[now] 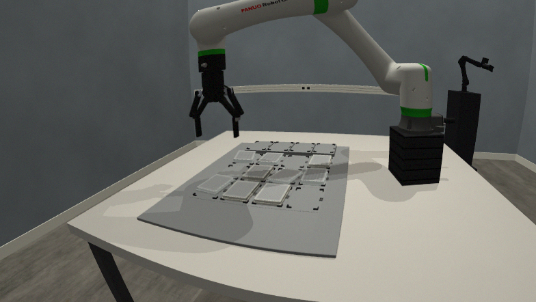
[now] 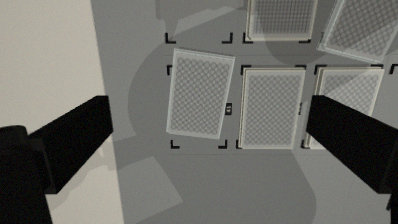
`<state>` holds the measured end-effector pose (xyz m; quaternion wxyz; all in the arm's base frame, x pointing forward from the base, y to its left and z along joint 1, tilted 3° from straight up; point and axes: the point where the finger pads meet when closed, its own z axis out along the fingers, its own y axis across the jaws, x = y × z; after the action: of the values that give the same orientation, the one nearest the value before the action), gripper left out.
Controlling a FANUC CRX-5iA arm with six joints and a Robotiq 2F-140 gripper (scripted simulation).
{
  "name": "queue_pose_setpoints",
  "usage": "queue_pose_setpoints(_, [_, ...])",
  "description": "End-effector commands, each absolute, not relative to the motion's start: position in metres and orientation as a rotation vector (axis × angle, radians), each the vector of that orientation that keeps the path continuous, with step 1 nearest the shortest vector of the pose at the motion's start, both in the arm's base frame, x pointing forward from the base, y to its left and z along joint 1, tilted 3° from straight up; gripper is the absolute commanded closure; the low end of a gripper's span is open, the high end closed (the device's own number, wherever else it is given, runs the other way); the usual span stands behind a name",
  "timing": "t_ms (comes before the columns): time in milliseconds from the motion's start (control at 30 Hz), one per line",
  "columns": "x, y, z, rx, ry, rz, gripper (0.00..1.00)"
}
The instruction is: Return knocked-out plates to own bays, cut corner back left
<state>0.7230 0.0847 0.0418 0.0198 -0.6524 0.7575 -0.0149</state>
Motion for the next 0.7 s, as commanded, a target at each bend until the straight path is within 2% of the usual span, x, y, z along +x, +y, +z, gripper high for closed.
queue_pose_setpoints(0, [0.724,0.085,0.044,-2.023,2.348,-0.049,0.0])
queue_pose_setpoints(200, [0.724,0.085,0.044,-2.023,2.348,-0.049,0.0])
queue_pose_setpoints(233, [0.724,0.086,0.04,-1.983,2.381,-0.048,0.3])
queue_pose_setpoints(667, [0.731,0.098,-0.002,-1.852,2.482,-0.044,0.3])
